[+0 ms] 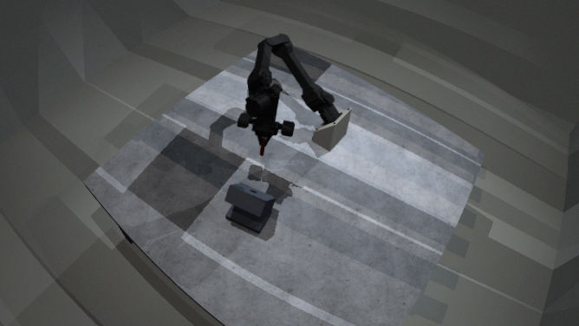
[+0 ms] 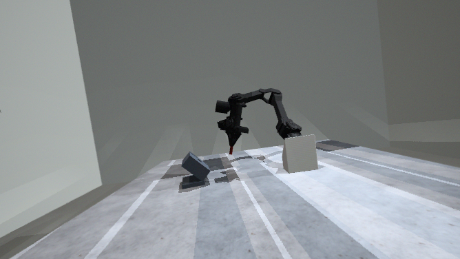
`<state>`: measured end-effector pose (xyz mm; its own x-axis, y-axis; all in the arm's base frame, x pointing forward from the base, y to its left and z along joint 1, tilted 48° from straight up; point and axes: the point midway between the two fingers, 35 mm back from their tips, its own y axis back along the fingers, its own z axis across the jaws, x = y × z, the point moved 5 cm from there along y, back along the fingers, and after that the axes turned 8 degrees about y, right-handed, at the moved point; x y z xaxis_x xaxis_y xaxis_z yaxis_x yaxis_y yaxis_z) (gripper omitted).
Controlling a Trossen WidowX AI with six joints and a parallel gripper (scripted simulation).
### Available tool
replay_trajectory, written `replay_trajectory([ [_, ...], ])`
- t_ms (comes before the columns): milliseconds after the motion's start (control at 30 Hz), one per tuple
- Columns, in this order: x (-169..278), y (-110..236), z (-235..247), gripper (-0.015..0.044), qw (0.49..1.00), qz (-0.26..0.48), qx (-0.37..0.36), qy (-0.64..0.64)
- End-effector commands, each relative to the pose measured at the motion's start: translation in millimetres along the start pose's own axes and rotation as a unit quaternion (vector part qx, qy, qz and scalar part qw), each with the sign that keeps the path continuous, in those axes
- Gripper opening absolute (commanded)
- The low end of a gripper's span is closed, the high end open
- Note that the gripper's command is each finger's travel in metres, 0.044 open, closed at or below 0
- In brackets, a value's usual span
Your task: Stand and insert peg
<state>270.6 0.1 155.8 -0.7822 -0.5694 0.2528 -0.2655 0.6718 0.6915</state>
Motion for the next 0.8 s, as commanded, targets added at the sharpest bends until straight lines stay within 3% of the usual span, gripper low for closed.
replay_trajectory([
  [0,-3,-1,4,0.0000,1.000,-0.014,0.003,0.009],
  [767,-24,2,13,0.0000,0.995,-0.084,0.037,0.043],
])
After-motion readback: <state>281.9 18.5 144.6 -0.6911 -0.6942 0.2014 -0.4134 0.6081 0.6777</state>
